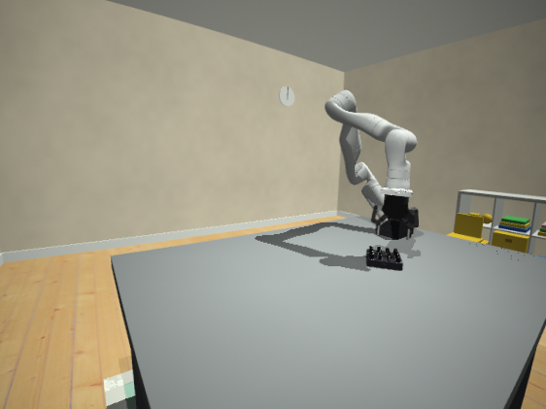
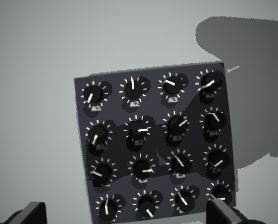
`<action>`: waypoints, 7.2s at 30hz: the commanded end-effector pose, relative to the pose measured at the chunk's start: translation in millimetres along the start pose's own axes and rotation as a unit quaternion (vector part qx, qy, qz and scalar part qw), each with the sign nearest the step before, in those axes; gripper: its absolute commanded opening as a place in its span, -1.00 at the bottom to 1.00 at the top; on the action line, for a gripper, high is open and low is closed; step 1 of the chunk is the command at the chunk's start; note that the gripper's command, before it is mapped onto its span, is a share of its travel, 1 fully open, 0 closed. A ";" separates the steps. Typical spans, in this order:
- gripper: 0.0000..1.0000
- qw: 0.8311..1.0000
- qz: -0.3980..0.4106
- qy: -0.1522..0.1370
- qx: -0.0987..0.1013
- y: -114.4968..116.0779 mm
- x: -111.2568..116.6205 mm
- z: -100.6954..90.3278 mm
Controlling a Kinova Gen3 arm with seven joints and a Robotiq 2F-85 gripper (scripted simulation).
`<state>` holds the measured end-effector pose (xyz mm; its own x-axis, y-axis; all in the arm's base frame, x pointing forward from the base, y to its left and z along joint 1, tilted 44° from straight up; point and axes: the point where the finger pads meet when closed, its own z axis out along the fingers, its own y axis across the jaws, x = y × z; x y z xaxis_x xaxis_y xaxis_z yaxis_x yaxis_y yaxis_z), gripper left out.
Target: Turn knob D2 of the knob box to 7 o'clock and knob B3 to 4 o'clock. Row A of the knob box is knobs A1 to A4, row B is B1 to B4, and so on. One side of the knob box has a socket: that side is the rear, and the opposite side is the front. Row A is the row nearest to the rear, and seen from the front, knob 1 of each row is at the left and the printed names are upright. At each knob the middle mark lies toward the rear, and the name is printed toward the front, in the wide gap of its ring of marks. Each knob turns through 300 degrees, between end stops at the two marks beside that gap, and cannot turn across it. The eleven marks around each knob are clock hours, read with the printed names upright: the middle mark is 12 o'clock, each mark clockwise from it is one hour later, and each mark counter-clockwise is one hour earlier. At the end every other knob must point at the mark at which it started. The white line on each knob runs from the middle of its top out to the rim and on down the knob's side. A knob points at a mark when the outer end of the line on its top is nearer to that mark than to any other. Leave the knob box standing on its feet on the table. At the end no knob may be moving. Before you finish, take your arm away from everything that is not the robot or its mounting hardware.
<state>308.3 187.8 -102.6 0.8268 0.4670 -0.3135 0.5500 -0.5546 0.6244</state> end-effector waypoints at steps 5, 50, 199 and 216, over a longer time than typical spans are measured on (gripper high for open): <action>1.00 1.000 -0.008 0.000 0.001 3.4 0.7 -1.2; 1.00 0.999 -0.045 -0.003 0.000 14.6 0.9 -1.9; 1.00 0.999 -0.053 -0.002 0.000 20.7 -36.4 -1.8; 1.00 0.999 -0.053 -0.002 0.000 22.3 -52.0 -1.6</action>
<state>277.5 151.3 -72.1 0.7652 0.5182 -0.3821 0.6339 -0.5026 0.5879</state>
